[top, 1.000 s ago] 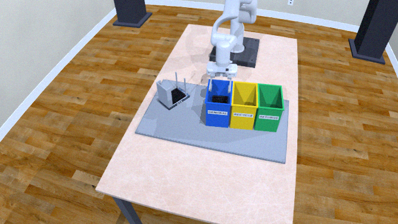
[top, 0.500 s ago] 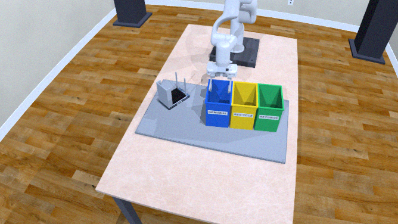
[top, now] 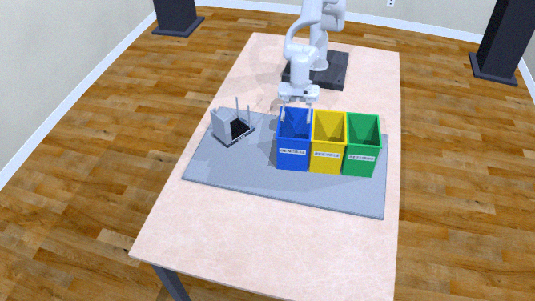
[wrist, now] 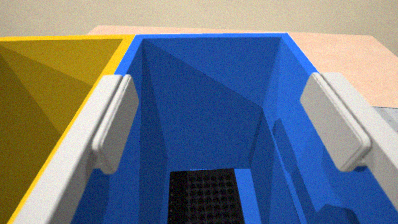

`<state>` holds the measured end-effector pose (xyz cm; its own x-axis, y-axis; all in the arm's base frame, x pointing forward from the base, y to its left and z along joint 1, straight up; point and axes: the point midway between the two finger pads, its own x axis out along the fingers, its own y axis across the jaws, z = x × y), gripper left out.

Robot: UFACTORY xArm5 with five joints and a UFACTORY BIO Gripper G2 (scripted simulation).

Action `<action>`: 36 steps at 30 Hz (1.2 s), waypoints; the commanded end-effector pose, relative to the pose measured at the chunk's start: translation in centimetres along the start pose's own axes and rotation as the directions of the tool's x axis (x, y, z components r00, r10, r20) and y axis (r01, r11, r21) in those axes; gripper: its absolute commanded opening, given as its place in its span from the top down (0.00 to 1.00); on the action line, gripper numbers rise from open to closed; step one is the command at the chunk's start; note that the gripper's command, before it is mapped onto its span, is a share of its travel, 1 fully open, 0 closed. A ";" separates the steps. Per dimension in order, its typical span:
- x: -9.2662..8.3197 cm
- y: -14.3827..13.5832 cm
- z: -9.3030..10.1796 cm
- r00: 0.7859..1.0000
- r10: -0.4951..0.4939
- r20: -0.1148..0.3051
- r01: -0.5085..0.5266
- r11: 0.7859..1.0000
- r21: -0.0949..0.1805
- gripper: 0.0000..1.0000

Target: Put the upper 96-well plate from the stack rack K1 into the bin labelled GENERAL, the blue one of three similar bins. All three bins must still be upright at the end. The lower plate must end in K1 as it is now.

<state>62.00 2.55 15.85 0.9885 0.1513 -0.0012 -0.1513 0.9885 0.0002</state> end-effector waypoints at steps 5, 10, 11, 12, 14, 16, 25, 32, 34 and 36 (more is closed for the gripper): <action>0.1 0.0 1.5 1.000 0.000 0.003 0.000 1.000 0.003 0.82; 0.1 0.0 2.0 1.000 0.000 0.003 0.000 1.000 0.003 0.82; 0.1 0.0 2.2 1.000 0.000 0.003 0.000 1.000 0.003 0.82; 0.0 0.0 2.3 1.000 0.000 0.003 0.000 1.000 0.003 0.82; 0.0 0.0 2.7 1.000 0.000 0.003 0.000 1.000 0.003 0.82; 0.0 0.0 2.8 1.000 0.000 0.003 0.000 1.000 0.003 0.82; 0.0 0.0 2.8 1.000 0.000 0.003 0.000 1.000 0.003 0.82; -2.3 0.1 4.7 0.993 -0.120 0.002 0.120 0.993 0.003 0.82; -3.1 0.1 5.3 0.993 -0.120 0.002 0.120 0.993 0.003 0.82; -3.9 0.2 5.9 0.993 -0.120 0.002 0.120 0.993 0.003 0.82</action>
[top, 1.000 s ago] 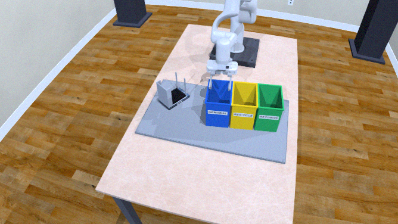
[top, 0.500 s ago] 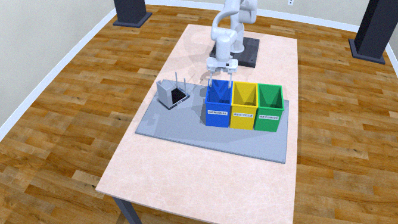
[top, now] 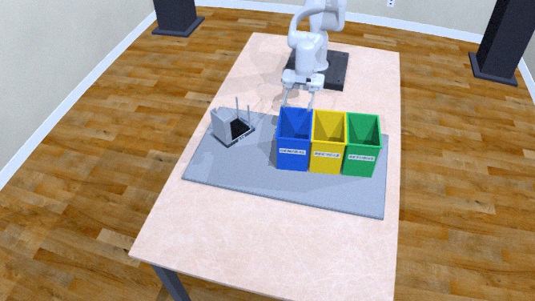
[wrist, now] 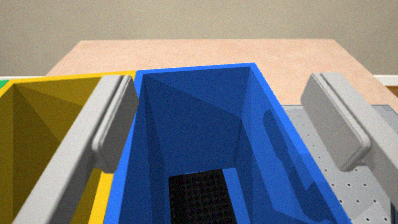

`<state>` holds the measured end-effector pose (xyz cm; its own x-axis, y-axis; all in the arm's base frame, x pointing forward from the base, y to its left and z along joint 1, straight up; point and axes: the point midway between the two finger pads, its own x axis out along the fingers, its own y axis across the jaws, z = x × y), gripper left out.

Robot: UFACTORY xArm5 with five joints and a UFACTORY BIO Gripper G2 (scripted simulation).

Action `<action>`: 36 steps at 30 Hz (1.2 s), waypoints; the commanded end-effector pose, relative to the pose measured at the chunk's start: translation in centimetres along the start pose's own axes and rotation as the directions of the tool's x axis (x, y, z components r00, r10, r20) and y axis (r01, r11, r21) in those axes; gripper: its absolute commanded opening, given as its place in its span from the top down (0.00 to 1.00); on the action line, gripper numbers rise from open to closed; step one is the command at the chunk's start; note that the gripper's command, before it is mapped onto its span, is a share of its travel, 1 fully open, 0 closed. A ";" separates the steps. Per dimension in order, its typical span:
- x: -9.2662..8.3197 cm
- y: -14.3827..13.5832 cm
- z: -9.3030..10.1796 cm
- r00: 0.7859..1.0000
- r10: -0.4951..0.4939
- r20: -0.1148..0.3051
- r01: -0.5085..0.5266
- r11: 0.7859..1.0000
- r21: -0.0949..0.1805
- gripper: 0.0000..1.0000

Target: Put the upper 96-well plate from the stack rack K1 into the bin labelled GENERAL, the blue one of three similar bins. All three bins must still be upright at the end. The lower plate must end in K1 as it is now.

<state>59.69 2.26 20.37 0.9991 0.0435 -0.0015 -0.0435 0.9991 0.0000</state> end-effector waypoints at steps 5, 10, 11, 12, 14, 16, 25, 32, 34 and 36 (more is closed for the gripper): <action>-3.5 -0.2 2.9 1.000 -0.012 0.002 0.012 1.000 0.003 0.82; -4.7 -0.3 3.9 1.000 -0.012 0.002 0.012 1.000 0.003 0.82; -5.1 -0.3 4.2 1.000 -0.012 0.002 0.012 1.000 0.003 0.82; -5.4 -0.3 4.5 1.000 -0.012 0.002 0.012 1.000 0.003 0.82; -6.2 -0.3 5.1 1.000 -0.012 0.002 0.012 1.000 0.003 0.82; -6.7 -0.4 5.5 1.000 -0.012 0.002 0.012 1.000 0.003 0.82; -6.7 -0.4 5.5 1.000 -0.012 0.002 0.012 1.000 0.003 0.82; -6.7 -0.4 5.5 1.000 -0.012 0.002 0.012 1.000 0.003 0.82; -6.7 -0.4 5.5 1.000 -0.012 0.002 0.012 1.000 0.003 0.82; -6.7 -0.4 5.5 1.000 -0.012 0.002 0.012 1.000 0.003 0.82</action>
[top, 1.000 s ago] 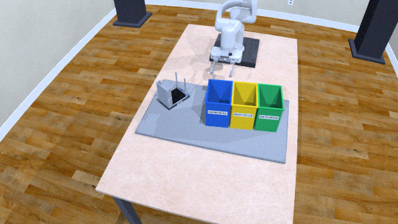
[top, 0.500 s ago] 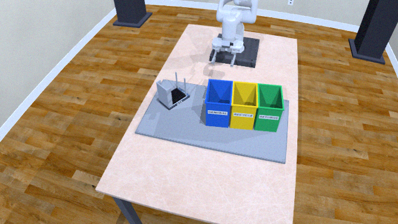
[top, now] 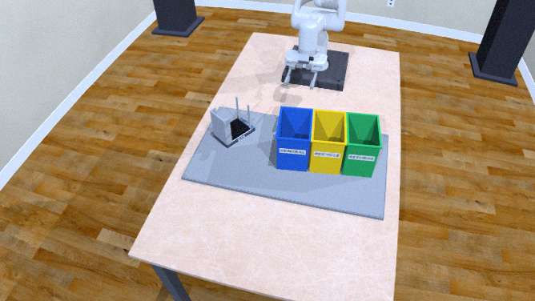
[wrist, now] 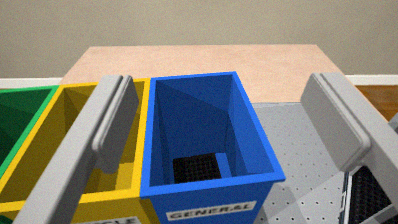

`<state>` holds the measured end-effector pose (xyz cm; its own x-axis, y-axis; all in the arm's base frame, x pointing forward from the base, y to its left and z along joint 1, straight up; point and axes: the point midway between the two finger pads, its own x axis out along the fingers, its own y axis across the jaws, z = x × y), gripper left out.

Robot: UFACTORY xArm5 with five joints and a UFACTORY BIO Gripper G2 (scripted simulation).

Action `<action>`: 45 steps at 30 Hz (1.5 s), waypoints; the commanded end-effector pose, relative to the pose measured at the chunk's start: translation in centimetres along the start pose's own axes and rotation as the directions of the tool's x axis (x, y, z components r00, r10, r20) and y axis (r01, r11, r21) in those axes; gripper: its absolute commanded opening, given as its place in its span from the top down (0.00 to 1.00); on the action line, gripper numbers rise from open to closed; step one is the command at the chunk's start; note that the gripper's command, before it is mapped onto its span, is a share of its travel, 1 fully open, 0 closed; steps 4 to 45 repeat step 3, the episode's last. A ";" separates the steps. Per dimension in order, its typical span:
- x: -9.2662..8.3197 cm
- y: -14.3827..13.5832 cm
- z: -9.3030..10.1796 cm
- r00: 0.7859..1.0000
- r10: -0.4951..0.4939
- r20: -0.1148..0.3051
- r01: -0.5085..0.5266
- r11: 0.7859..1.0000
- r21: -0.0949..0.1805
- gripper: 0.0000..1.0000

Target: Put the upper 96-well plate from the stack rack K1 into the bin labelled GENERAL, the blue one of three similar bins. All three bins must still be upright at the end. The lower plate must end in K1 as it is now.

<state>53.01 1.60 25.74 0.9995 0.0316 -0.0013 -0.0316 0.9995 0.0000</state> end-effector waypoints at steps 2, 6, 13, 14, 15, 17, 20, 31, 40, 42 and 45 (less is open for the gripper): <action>0.0 0.0 0.1 1.000 0.000 0.002 0.000 1.000 0.003 0.82; 0.0 0.0 0.1 1.000 0.000 0.002 0.000 1.000 0.003 0.82; 0.0 0.0 0.1 1.000 0.000 0.002 0.000 1.000 0.003 0.82; 0.0 0.0 0.1 1.000 0.000 0.002 0.000 1.000 0.003 0.82; 0.0 0.0 0.1 1.000 0.000 0.002 0.000 1.000 0.003 0.82; 0.0 0.0 0.1 1.000 0.000 0.002 0.000 1.000 0.003 0.82; 0.0 0.0 0.1 1.000 0.000 0.002 0.000 1.000 0.003 0.82; 0.0 0.0 0.1 1.000 0.000 0.002 0.000 1.000 0.003 0.82; 0.0 0.0 0.1 1.000 0.000 0.002 0.000 1.000 0.003 0.82; 0.0 0.0 0.1 1.000 0.000 0.002 0.000 1.000 0.003 0.82; 0.0 0.0 0.1 1.000 0.000 0.002 0.000 1.000 0.003 0.82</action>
